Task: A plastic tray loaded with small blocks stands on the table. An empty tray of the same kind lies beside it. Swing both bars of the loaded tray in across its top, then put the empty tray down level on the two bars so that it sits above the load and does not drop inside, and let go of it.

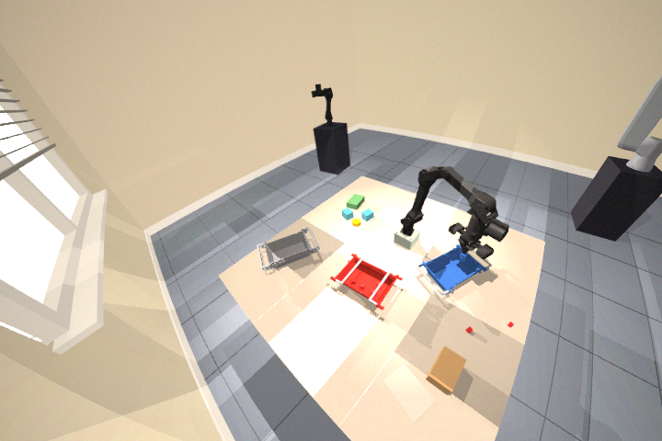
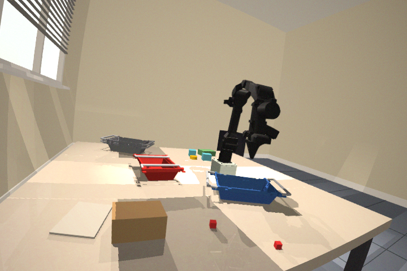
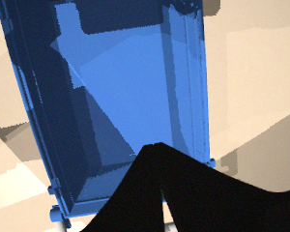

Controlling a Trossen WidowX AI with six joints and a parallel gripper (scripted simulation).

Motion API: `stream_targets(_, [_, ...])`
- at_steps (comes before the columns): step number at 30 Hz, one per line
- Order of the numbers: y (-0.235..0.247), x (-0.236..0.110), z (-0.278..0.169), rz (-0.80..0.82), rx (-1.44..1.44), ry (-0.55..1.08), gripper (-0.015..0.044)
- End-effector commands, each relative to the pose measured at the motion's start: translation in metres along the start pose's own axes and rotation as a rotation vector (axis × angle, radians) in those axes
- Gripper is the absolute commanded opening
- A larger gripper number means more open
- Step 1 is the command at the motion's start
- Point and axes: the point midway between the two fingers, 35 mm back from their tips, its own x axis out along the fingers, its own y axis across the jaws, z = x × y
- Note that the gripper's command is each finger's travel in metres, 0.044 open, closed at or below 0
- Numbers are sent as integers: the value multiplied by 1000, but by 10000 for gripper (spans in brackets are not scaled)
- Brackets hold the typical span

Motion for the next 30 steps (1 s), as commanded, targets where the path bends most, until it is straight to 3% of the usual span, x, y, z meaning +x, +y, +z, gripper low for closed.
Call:
stream_targets(1, [-1, 0, 0, -2, -1, 0, 0])
stream_targets(13, [-1, 0, 0, -2, -1, 0, 0])
stream_targets(21, [-1, -5, 0, -1, 0, 0, 210])
stream_targets(29, [0, -68, 0, 5, 3, 1, 420])
stream_targets(30, [-1, -44, 1, 6, 4, 1, 440])
